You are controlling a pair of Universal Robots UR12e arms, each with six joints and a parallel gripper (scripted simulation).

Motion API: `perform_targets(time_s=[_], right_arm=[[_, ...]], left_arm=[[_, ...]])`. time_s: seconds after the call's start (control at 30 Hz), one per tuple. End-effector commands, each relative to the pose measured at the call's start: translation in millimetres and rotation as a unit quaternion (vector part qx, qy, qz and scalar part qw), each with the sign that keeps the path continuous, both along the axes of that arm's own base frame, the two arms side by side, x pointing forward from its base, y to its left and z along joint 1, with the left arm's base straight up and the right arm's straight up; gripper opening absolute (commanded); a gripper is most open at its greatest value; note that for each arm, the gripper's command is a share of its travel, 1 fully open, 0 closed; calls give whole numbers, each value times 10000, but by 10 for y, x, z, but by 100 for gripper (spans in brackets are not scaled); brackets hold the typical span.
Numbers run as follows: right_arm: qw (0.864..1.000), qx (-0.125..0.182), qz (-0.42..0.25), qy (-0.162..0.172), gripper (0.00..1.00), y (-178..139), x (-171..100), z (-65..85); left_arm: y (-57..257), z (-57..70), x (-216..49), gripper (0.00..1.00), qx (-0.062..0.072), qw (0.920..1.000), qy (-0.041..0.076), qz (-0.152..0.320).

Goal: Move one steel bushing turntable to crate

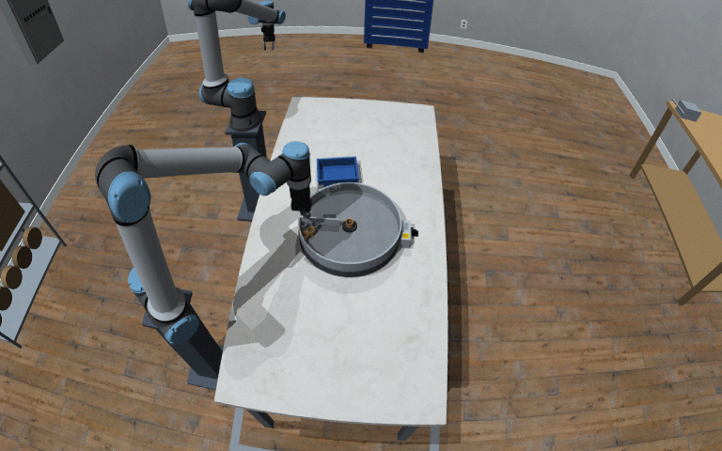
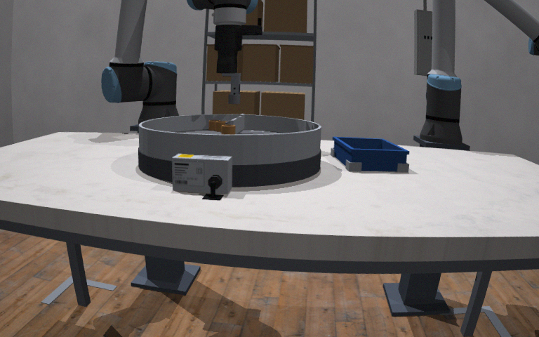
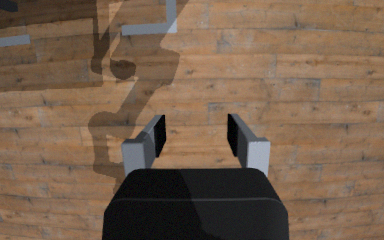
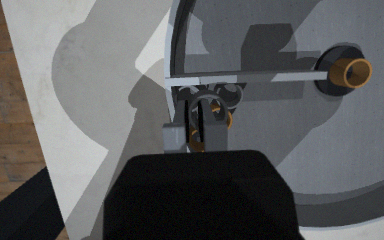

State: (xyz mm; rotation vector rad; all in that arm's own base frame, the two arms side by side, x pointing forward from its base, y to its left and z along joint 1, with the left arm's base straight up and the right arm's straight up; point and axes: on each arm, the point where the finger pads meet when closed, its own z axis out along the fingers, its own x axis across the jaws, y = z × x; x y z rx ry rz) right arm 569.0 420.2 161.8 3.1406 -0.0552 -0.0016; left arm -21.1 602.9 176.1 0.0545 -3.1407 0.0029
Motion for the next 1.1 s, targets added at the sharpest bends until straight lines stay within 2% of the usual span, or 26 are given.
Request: perform_targets(time_s=[0.0, 0.63, 1.07], right_arm=[[10000, 6, 0, -6, 0, 5, 4, 9], [10000, 6, 0, -6, 0, 21, 8, 9], [10000, 6, 0, -6, 0, 285, 80, 9]], left_arm=[[7, 10, 2, 100, 10, 10000, -2, 0], [7, 10, 2, 100, 10, 10000, -2, 0], [7, 10, 2, 100, 10, 10000, -2, 0]])
